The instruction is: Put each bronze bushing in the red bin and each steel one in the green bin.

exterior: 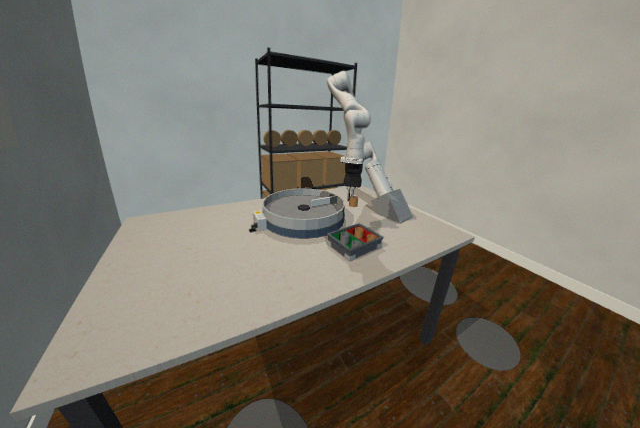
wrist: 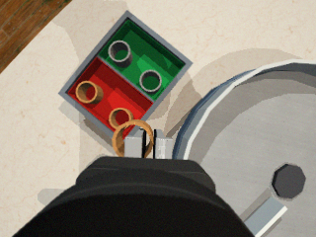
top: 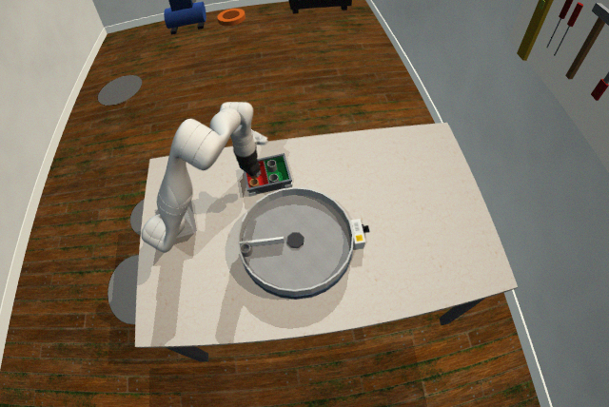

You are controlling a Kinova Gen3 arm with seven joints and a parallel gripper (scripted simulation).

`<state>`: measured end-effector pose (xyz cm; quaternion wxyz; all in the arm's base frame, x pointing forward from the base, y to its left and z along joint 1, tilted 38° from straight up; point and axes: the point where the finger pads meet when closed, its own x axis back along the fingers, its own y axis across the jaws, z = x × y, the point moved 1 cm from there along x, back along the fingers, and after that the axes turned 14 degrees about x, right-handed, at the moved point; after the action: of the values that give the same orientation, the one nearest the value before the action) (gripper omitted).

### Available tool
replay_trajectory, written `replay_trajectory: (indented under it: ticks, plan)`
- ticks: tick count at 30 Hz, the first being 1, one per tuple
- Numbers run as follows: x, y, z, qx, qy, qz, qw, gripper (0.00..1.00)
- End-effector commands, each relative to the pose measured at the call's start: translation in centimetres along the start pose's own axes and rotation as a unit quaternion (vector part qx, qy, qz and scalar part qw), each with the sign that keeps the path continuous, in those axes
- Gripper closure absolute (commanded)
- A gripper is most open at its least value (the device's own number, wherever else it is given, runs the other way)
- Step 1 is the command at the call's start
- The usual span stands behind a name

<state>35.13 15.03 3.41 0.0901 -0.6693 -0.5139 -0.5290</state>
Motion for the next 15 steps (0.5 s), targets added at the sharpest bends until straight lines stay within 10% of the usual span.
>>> replay_trajectory:
  ticks: [1,8,15]
  plan:
    - [-0.4,-1.5,1.8,-0.008,-0.009,-0.001,1.0,1.0]
    - [-0.4,-4.0,6.8,-0.045,-0.009,-0.002,0.999,1.0]
    - [-0.4,-4.0,6.8,-0.045,-0.009,-0.002,0.999,1.0]
